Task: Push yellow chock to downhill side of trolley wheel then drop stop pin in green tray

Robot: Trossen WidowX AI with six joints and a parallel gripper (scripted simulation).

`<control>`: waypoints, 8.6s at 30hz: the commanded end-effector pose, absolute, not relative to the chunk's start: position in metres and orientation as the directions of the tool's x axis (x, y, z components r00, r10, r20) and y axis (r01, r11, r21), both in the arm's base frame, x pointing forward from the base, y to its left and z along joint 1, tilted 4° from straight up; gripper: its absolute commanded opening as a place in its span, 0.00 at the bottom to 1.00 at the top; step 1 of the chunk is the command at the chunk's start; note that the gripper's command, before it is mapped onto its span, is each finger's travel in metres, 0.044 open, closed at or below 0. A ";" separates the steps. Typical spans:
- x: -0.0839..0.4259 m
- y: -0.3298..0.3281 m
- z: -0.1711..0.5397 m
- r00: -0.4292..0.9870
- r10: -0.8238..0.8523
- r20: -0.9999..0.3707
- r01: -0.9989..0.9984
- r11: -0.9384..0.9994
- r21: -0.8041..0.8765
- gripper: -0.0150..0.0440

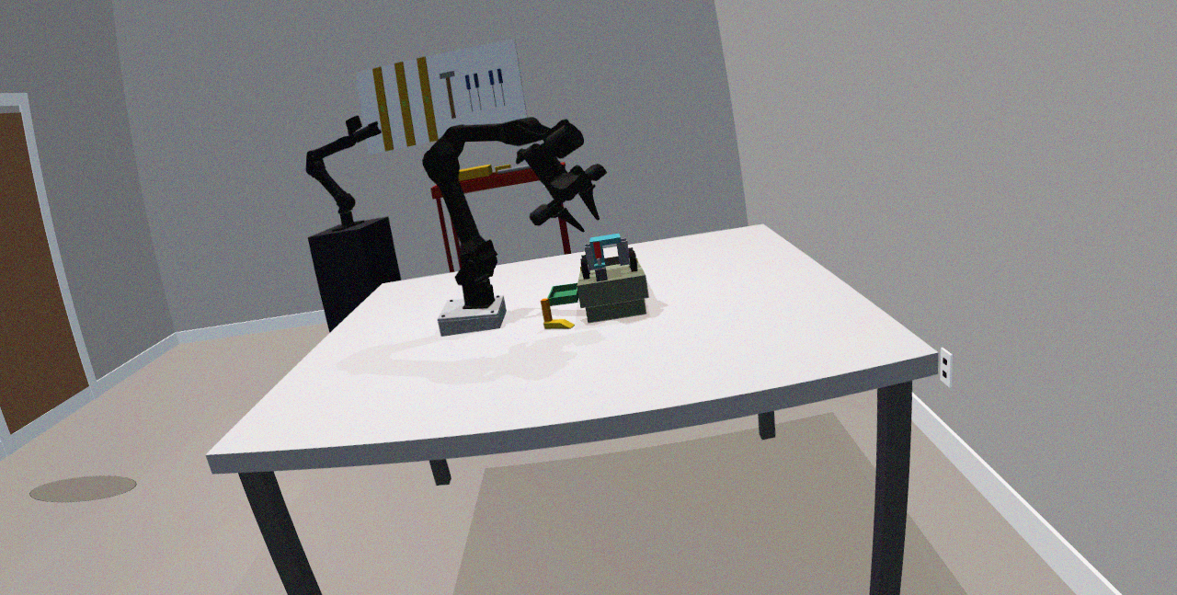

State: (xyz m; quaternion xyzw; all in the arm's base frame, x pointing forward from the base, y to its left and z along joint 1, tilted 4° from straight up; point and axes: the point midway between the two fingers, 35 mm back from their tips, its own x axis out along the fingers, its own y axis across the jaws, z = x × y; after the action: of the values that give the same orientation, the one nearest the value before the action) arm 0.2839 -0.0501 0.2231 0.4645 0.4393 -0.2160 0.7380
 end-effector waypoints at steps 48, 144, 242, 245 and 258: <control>0.192 -0.096 0.079 0.085 -0.039 -0.996 0.968 -0.235 0.092 0.58; 0.182 -0.090 0.169 0.084 -0.039 -0.996 0.968 -0.235 0.091 0.25; 0.183 -0.091 0.186 0.083 -0.040 -0.996 -0.768 0.634 -0.089 0.25; 0.183 -0.091 0.186 0.083 -0.040 -0.996 -0.828 0.553 -0.091 0.25; 0.183 -0.091 0.186 0.084 -0.040 -0.996 -0.985 0.147 -0.089 0.25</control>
State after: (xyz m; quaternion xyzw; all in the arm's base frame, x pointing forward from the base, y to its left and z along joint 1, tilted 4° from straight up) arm 0.1830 -0.0911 0.1860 -0.4575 0.5454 0.4005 0.5770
